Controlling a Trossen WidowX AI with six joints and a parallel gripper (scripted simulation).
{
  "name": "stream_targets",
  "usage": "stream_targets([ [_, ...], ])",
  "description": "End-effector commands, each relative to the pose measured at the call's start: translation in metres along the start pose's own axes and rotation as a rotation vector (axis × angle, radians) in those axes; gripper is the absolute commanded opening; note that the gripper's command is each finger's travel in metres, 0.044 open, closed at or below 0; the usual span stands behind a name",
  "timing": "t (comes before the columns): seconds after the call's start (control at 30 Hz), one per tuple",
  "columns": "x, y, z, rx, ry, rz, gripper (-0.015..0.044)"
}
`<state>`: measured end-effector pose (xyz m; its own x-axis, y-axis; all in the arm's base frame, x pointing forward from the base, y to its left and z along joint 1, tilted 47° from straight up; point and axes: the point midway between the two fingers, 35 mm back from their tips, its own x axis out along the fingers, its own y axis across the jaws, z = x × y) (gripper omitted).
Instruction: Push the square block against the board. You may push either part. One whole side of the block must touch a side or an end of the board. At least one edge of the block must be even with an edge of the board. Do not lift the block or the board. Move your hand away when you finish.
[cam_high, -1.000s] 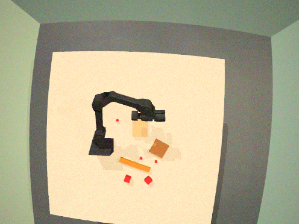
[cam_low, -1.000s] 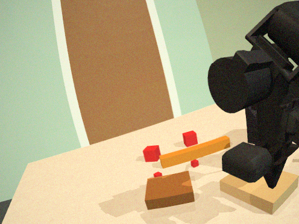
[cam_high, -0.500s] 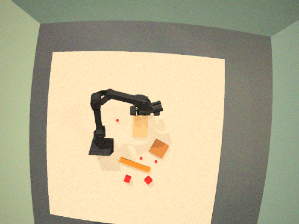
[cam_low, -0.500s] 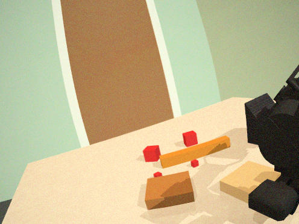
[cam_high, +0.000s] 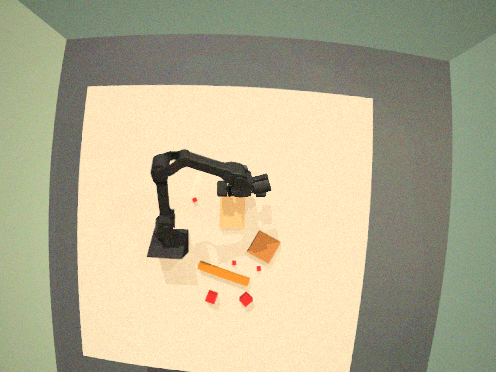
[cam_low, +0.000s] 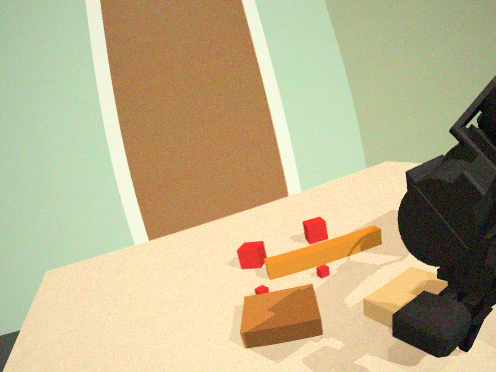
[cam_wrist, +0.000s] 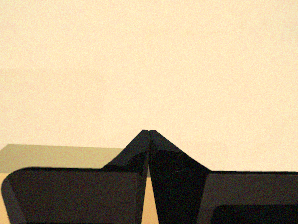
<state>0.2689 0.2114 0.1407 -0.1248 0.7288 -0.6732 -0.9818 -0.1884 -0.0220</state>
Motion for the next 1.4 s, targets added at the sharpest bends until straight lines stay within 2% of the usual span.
stream_targets([
  [0.0,0.002,0.000,-0.009,0.002,0.005,0.004,0.0000],
  [1.37,0.002,-0.002,-0.078,0.003,0.011,0.005,0.0000],
])
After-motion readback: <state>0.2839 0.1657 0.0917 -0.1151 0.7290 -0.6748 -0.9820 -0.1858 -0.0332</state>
